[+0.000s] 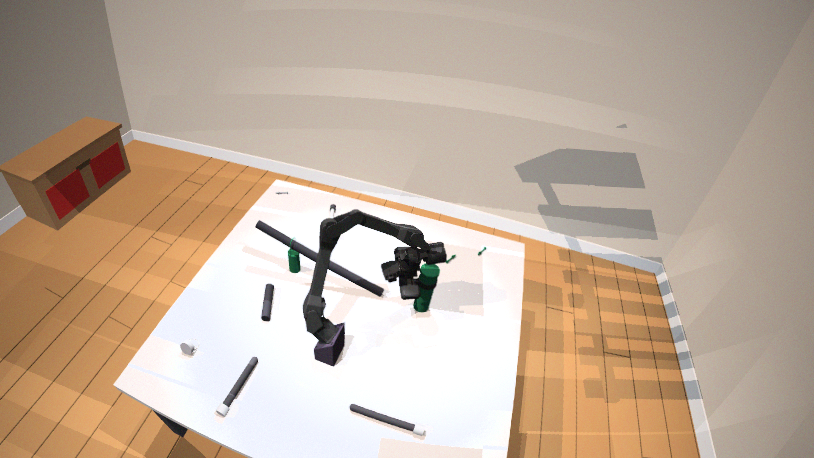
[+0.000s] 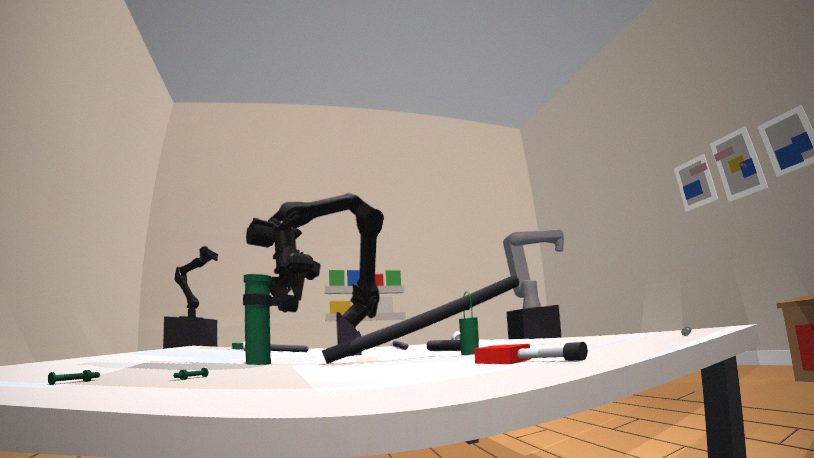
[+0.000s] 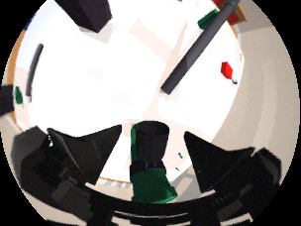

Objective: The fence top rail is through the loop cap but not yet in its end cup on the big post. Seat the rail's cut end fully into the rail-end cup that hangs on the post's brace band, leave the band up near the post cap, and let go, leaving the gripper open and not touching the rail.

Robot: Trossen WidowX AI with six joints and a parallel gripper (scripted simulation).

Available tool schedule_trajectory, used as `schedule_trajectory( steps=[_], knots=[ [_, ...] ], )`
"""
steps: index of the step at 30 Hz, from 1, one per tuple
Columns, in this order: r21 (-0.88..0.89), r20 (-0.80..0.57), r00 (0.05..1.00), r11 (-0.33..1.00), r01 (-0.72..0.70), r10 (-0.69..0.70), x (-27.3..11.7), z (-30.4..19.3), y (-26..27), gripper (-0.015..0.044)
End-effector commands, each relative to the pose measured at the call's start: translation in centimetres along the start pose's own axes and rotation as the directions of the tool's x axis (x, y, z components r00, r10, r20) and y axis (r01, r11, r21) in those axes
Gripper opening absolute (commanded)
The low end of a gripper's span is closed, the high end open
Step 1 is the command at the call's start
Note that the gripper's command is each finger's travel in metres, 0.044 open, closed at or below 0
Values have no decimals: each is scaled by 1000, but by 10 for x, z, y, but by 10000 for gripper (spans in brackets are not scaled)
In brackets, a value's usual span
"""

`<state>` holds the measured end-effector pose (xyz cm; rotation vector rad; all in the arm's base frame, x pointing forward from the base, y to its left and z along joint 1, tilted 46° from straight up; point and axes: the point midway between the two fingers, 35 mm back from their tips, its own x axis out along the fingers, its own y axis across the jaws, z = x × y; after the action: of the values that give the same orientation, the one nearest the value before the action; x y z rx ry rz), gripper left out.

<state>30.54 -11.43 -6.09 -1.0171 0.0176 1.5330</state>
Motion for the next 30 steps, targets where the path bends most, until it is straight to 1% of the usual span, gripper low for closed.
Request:
schedule_trajectory(
  steps=[1, 13, 26, 29, 30],
  knots=[
    [3, 5, 1000, 1000, -1, 1, 8, 2, 1, 440],
    [-10, 1, 1000, 1000, -7, 7, 25, 4, 1, 440],
    [-10, 1, 1000, 1000, -7, 7, 25, 4, 1, 99],
    [-10, 1, 1000, 1000, -7, 7, 25, 4, 1, 79],
    [-7, 1, 1000, 1000, -7, 7, 25, 4, 1, 53]
  ],
)
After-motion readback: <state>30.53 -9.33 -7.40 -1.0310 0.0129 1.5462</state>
